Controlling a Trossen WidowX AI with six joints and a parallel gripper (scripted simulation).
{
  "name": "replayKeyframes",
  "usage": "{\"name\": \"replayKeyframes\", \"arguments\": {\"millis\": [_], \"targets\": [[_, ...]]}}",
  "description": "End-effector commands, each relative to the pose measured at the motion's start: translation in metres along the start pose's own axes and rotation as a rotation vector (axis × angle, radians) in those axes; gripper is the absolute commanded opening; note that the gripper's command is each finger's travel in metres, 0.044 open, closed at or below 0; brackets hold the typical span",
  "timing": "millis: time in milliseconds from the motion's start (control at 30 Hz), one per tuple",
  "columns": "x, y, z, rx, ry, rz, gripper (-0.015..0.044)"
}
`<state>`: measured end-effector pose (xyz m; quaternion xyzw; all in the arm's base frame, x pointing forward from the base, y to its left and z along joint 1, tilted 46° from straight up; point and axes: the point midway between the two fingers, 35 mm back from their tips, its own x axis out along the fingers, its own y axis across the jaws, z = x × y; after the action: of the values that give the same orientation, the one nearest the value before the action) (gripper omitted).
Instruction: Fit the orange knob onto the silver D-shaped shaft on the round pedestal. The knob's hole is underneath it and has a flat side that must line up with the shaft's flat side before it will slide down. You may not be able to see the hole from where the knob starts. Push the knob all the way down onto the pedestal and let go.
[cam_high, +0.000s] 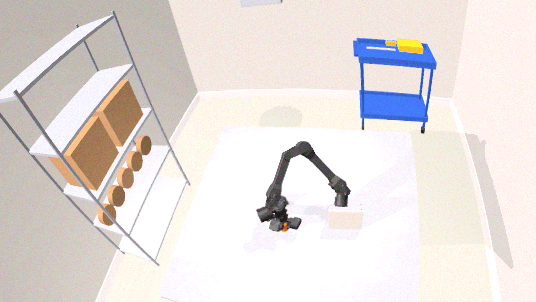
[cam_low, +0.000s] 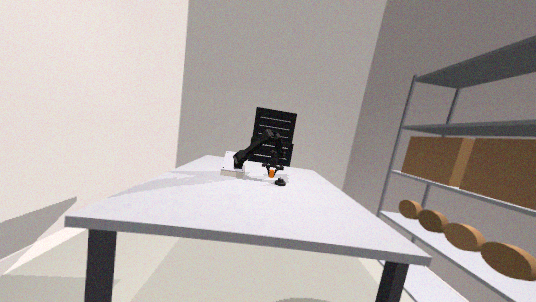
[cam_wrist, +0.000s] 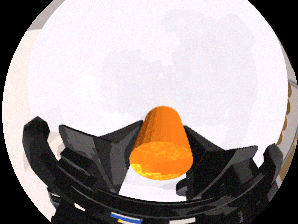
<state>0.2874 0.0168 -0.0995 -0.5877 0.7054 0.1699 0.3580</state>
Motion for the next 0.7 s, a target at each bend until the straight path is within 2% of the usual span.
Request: {"name": "replayKeyframes", "arguments": {"millis": [0, 667], "targets": [[-0.006, -0.001, 0.001, -0.002, 0.0, -0.003, 0.0006], [-0.066, -0.007, 0.008, -0.003, -0.008, -0.002, 0.0]]}}
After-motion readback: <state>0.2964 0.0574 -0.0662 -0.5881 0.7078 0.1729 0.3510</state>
